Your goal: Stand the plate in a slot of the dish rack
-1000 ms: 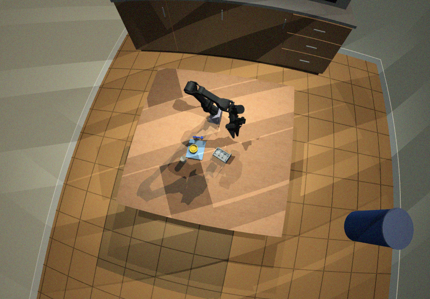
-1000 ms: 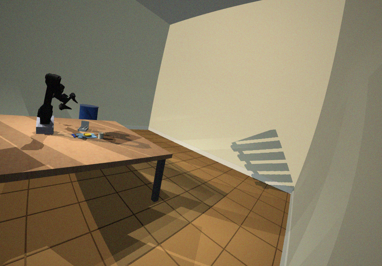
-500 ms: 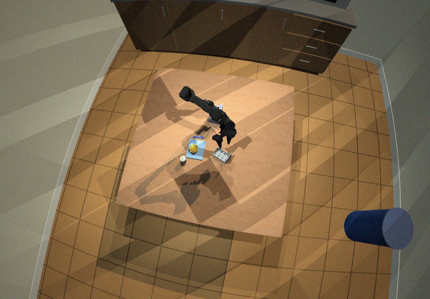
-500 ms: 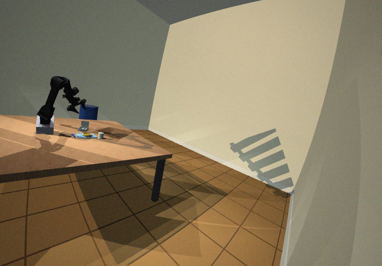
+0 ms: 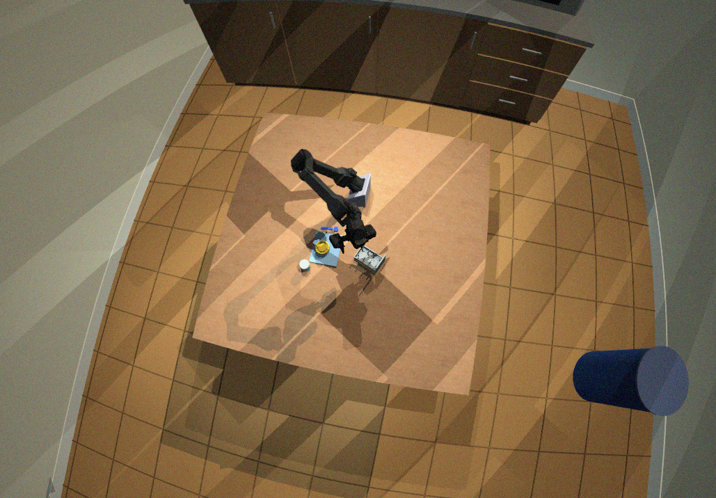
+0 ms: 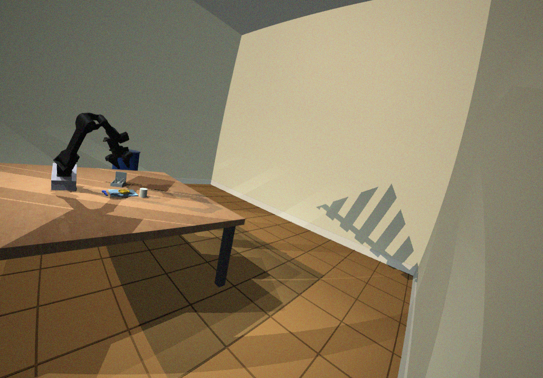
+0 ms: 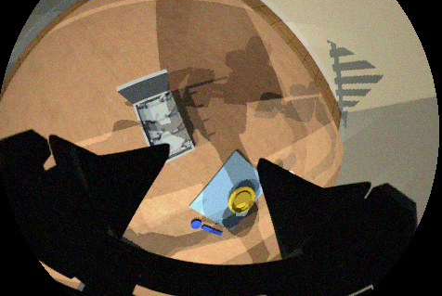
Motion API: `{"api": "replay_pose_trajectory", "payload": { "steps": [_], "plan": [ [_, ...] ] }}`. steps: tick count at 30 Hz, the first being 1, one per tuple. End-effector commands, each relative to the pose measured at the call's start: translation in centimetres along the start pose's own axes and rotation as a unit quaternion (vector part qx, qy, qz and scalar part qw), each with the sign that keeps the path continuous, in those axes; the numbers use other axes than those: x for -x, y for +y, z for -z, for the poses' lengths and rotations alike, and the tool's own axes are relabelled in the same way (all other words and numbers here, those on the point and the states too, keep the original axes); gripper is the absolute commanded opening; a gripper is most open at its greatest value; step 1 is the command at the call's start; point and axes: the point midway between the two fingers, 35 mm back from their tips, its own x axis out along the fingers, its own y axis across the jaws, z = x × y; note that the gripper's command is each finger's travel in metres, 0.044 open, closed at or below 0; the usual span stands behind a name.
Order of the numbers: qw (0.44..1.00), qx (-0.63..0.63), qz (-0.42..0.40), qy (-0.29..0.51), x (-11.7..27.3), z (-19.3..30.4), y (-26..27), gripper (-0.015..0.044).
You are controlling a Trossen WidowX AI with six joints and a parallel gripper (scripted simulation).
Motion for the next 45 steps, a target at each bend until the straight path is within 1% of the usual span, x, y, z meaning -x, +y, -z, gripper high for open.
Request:
{"api": "replay_pose_trajectory", "payload": {
  "steps": [1,10,20,25,45],
  "plan": [
    [0.998,-0.05,-0.015,0.034,-1.0,1.4,-2.0,0.04],
    [0.977,-0.162,-0.045,0.129,-3.3,5.9,-6.1,0.04],
    [0.932,-0.276,-0.068,0.226,-4.8,11.6,-10.1,0.04],
    [0.931,-0.278,-0.068,0.227,-4.9,11.7,-10.2,0.04],
    [0.931,-0.278,-0.068,0.227,-7.9,12.8,-9.4,0.04]
  ]
}}
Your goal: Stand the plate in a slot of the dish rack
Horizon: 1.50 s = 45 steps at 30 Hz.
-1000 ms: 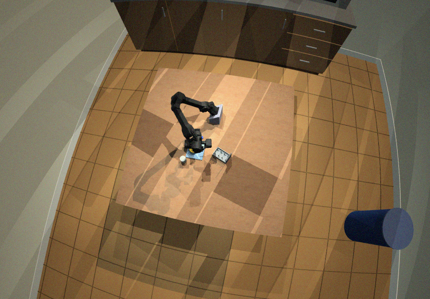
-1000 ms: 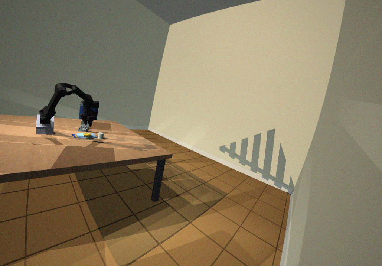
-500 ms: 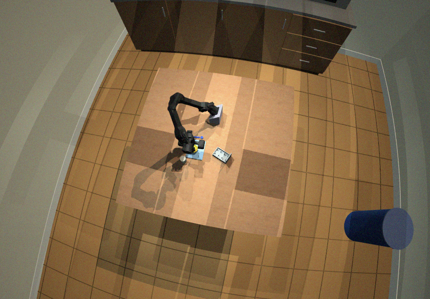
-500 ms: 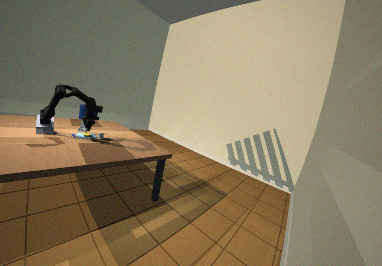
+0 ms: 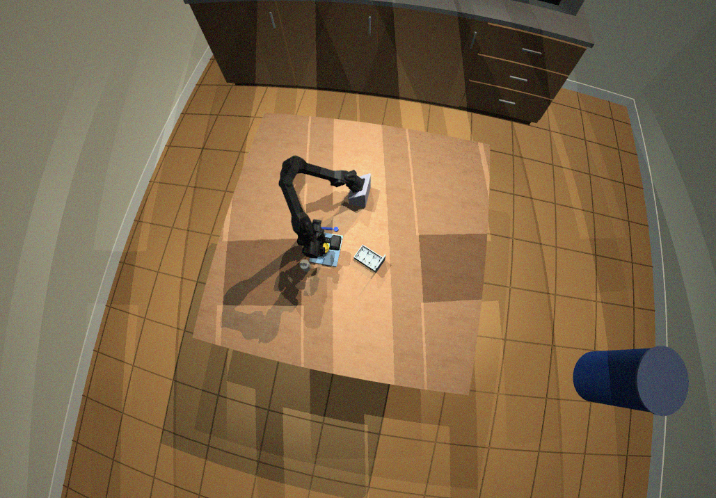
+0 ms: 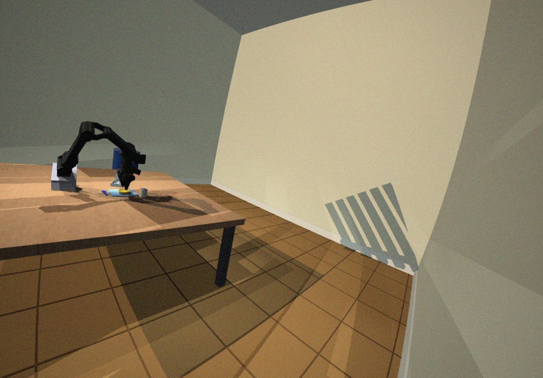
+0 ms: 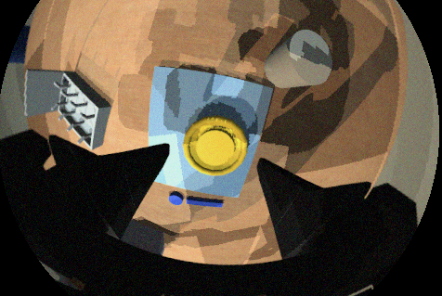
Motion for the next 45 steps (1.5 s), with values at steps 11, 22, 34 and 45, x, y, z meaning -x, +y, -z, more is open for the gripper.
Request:
{"api": "replay_pose_trajectory", "payload": {
  "steps": [11,22,34,45],
  "plan": [
    [1.0,0.003,0.0,0.001,-2.3,0.1,0.0,0.04],
    [1.0,0.003,0.001,0.001,-3.0,0.1,0.0,0.0369],
    [1.0,0.003,0.001,0.001,-3.0,0.1,0.0,0.0309],
    [1.0,0.004,-0.005,-0.001,0.6,-0.9,0.3,0.004]
  ]
}}
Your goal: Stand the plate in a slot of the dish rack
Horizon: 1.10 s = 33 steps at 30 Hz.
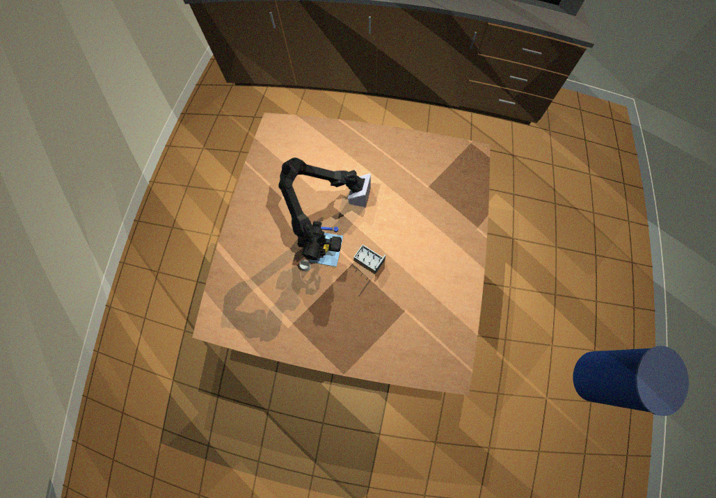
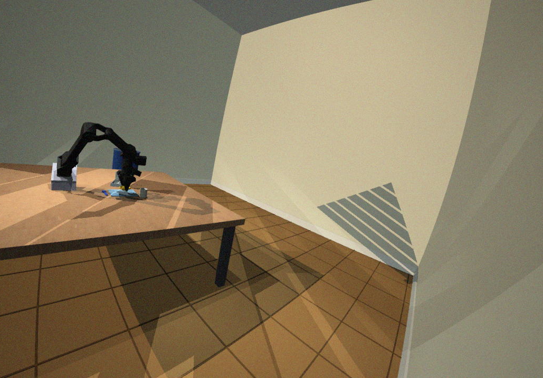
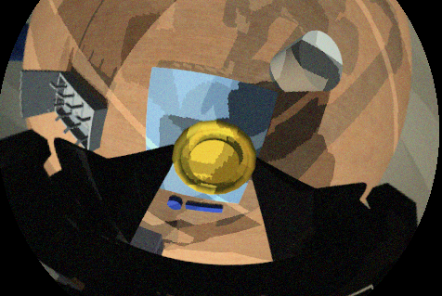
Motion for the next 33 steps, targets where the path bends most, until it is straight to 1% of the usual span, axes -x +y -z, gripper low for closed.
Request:
{"api": "replay_pose_trajectory", "payload": {
  "steps": [1,2,21,33],
  "plan": [
    [1.0,-0.001,-0.004,-0.004,1.9,-0.5,0.2,0.0014],
    [1.0,-0.001,-0.005,-0.004,2.3,-0.6,0.2,0.0],
    [1.0,-0.001,-0.006,-0.003,10.7,-1.3,0.5,0.0],
    [1.0,-0.001,-0.001,-0.002,14.9,-1.3,0.4,0.0]
  ]
}}
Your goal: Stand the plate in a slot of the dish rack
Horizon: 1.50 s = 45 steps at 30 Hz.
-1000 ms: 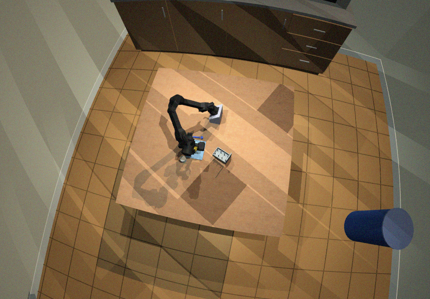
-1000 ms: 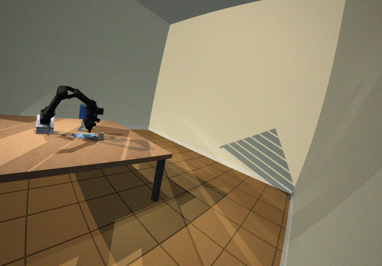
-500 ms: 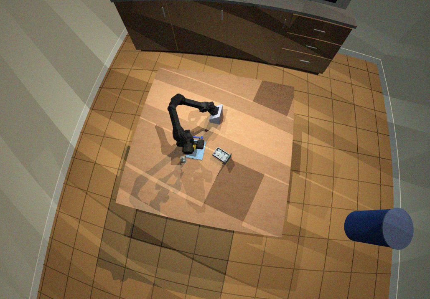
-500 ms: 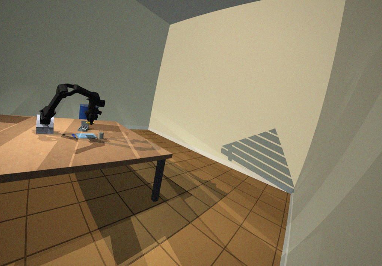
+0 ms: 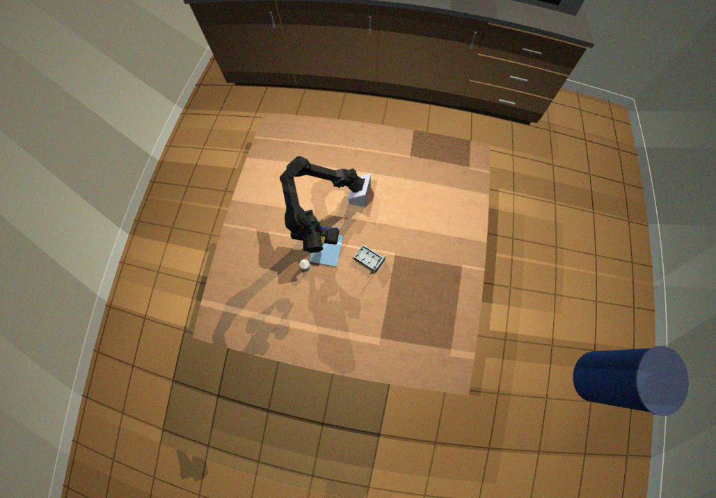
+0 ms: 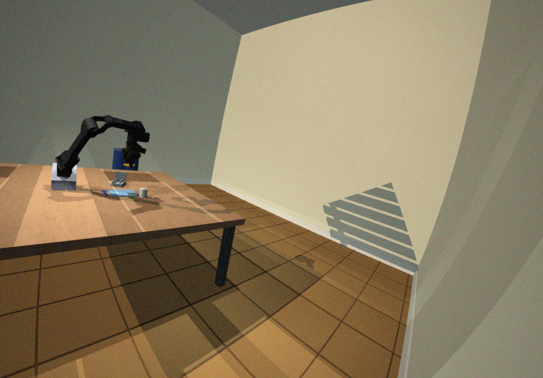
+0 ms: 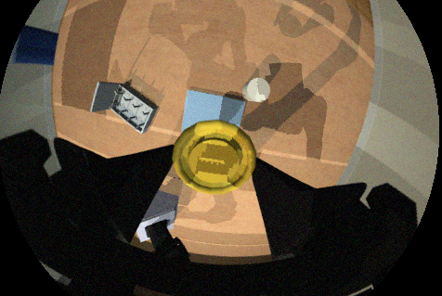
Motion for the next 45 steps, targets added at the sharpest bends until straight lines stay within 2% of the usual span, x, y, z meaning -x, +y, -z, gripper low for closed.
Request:
{"api": "replay_pose_trajectory", "payload": {
  "steps": [1,4,16,19,27,45],
  "plan": [
    [1.0,-0.001,0.0,0.001,0.9,0.0,0.0,0.0],
    [1.0,-0.011,-0.001,0.001,1.0,0.0,0.7,0.0],
    [0.979,-0.201,-0.004,0.002,1.0,3.4,12.5,0.0],
    [0.974,-0.225,-0.002,0.002,0.9,4.1,13.8,0.0],
    [0.977,-0.212,-0.011,0.014,0.5,4.1,13.9,0.0],
    [0.981,-0.051,-0.156,0.099,-4.6,4.7,14.9,0.0]
  ]
}}
